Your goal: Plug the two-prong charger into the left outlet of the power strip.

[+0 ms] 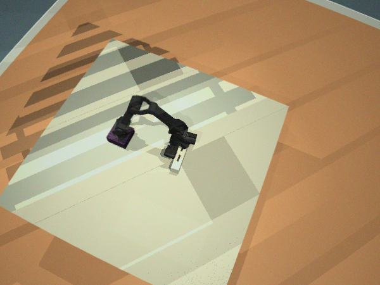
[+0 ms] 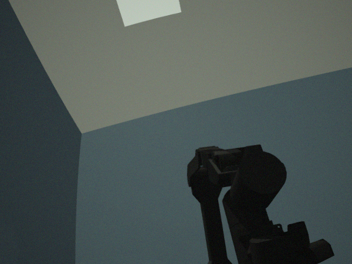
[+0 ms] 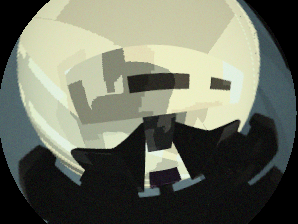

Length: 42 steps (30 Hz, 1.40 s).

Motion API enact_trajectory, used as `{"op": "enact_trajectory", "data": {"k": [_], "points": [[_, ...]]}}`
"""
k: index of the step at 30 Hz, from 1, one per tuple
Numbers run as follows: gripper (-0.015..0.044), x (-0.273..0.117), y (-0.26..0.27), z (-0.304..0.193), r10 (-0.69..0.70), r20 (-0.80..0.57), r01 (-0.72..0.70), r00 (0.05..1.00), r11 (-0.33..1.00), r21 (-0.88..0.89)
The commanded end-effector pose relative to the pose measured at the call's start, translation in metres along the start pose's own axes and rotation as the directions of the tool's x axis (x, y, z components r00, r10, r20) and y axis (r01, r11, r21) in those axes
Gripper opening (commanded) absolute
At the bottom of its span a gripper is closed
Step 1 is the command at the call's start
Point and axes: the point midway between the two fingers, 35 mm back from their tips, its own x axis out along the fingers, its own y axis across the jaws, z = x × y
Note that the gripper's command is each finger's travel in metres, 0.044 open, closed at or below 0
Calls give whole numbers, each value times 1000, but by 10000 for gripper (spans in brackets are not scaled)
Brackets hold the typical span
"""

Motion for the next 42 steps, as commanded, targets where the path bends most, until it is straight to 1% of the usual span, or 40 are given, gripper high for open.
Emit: {"op": "enact_trajectory", "data": {"k": [1,42], "points": [[0,-1,1,11,3,29,-3,1000,1000,-4],[0,-1,1,14,3,29,-3,1000,1000,-4]]}}
